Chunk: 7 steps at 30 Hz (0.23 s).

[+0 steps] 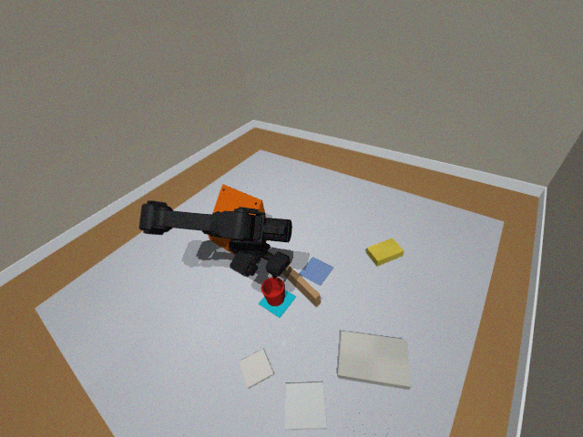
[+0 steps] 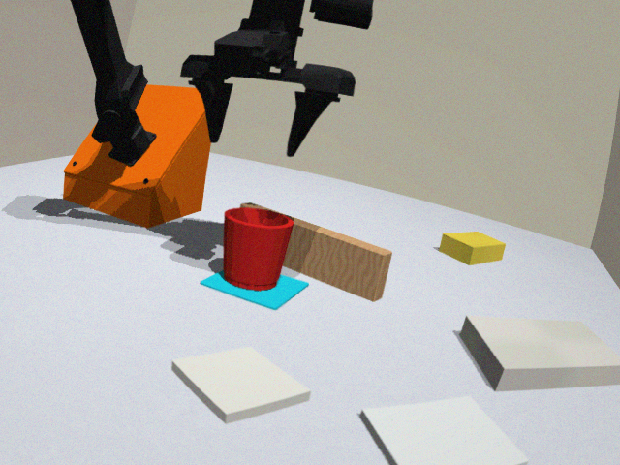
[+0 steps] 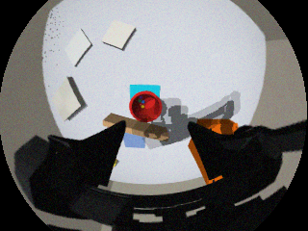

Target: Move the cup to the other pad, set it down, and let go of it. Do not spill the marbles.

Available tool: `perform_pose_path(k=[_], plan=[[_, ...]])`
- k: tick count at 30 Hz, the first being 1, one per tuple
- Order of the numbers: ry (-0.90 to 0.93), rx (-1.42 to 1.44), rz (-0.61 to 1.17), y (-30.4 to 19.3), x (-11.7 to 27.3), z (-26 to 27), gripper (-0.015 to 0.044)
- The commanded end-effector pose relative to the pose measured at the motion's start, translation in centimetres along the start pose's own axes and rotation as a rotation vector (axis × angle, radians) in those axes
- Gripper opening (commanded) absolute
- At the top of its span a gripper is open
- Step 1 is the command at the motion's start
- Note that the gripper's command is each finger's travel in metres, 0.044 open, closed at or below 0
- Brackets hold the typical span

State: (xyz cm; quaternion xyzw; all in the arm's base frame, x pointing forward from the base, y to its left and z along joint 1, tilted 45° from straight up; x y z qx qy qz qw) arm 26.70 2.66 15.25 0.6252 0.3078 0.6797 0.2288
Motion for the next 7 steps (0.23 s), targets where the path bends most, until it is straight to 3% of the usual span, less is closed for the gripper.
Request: perform_pose_path(k=[1, 7], plan=[[-0.004, -0.003, 0.003, 0.00, 1.03, 0.02, 0.0440], [0.002, 0.000, 0.000, 0.05, 0.70, 0.06, 0.0440]])
Point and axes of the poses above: the point midway between the two fingers, 35 mm back from their tips, its own x axis back along the fingers, its own z axis across the jaws, y = z × x, the point moved 2 cm from there along x, back along the fingers, and after that the axes turned 1 degree about -x, right-handed, at the moved point
